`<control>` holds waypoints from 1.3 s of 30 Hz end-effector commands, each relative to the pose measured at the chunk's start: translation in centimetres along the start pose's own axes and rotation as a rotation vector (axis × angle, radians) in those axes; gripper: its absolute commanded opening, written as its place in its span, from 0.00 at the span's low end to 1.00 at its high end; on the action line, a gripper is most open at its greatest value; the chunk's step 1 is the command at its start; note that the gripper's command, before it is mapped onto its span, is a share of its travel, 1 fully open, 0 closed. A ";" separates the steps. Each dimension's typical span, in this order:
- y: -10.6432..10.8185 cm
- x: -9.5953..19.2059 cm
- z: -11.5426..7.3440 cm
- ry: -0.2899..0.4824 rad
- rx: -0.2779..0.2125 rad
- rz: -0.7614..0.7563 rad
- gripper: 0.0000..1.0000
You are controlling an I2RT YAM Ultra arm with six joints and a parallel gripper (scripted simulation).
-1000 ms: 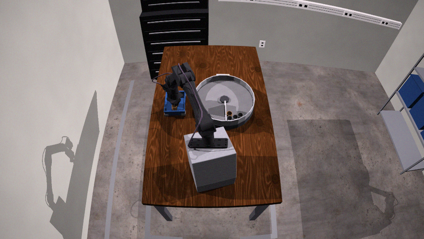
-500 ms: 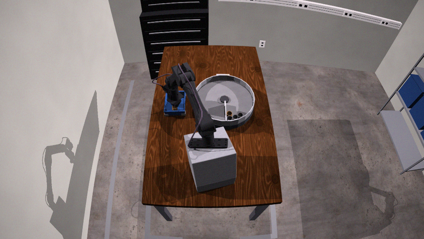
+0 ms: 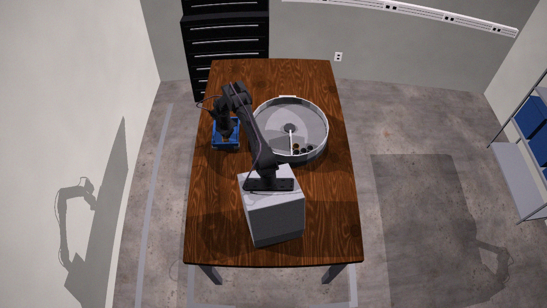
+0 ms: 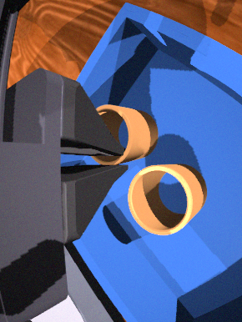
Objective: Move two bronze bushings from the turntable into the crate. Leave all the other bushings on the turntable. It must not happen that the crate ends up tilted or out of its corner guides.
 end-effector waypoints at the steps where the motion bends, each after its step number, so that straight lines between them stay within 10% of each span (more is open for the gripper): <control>1: -0.4 -0.1 -1.0 -0.018 -0.003 -0.004 0.00; 39: -0.6 -0.5 -1.4 -0.021 -0.003 -0.001 0.00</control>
Point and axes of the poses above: the point where the finger pads meet when closed, its own z axis out along the fingers, its own y axis across the jaws, x = y × z, the point moved 9 cm from there along -z, back along the fingers, and after that the axes turned 5 degrees about z, right-handed, at the moved point
